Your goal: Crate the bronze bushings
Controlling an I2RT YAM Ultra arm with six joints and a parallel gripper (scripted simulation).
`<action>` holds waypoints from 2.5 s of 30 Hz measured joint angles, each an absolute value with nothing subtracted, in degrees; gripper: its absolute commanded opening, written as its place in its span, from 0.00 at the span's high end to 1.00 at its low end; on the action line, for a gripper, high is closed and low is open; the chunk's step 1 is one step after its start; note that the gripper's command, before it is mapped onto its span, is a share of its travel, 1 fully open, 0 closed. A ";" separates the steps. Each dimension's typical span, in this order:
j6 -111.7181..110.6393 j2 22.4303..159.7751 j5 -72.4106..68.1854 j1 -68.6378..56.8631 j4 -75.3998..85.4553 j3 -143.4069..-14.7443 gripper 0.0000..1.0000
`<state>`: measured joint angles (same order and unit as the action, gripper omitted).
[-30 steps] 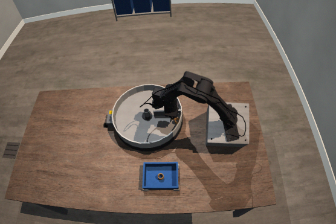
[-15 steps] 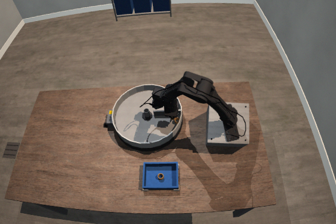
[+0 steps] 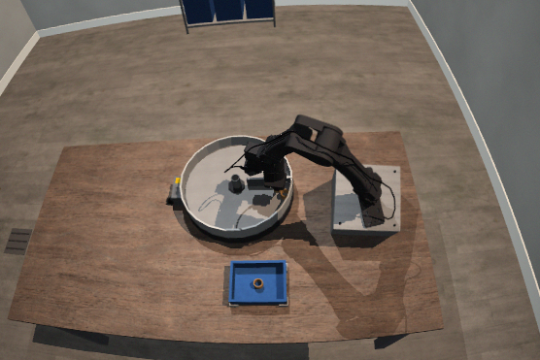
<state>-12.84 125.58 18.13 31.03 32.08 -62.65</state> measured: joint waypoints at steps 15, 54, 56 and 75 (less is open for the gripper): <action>-12.84 125.58 18.13 31.03 32.08 -62.65 1.00; -14.59 120.18 17.87 32.99 40.16 -65.19 1.00; -14.98 119.39 17.82 33.36 41.87 -65.89 1.00; -17.21 115.83 16.97 35.33 50.76 -69.93 1.00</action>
<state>-17.21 115.83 16.97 35.33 50.76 -69.93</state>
